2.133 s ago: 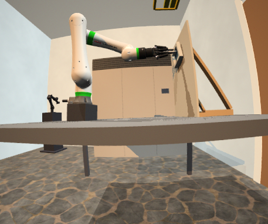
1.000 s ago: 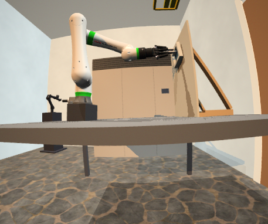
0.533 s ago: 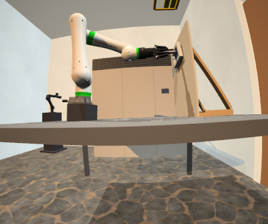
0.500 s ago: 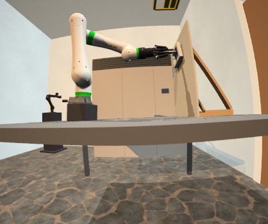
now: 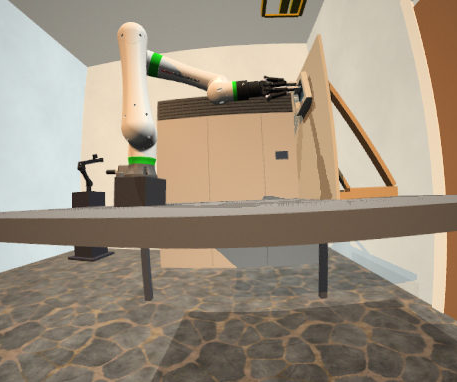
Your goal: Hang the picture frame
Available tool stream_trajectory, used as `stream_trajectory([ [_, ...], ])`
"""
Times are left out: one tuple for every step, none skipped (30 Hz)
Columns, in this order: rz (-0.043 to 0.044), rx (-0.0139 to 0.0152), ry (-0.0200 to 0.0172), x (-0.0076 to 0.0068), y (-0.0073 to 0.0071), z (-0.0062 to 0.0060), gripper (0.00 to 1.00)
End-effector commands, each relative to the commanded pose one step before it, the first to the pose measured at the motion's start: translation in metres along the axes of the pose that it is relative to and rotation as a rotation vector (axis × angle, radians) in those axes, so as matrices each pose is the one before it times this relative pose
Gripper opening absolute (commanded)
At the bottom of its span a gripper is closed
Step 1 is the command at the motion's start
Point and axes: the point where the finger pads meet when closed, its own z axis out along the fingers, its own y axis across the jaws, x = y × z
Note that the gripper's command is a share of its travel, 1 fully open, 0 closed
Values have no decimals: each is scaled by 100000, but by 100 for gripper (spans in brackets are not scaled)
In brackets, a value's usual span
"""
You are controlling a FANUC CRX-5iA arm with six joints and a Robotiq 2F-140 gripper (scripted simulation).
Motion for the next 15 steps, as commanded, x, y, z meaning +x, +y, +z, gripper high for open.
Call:
stream_trajectory([
  [1059, 106, 19, 59, -39, 8, 0],
  [555, 0, 34, 31, -2, 0, 0],
  [550, 0, 33, 31, -2, 0, 0],
  [538, 0, 33, 30, -1, 0, 0],
  [526, 0, 32, 29, -1, 0, 0],
  [511, 0, 31, 28, -1, 0, 0],
  [493, 0, 30, 27, -1, 0, 0],
  [473, 0, 29, 26, -1, 0, 0],
  [449, 0, 27, 25, -1, 0, 0],
  [421, 0, 26, 23, 0, 0, 0],
  [392, 0, 24, 22, 0, 0, 0],
  [363, 0, 22, 20, 0, 0, 0],
  [332, 0, 20, 18, 0, 0, 0],
  [300, 0, 18, 17, 0, 0, 0],
  [267, 0, 16, 15, 0, 0, 0],
])
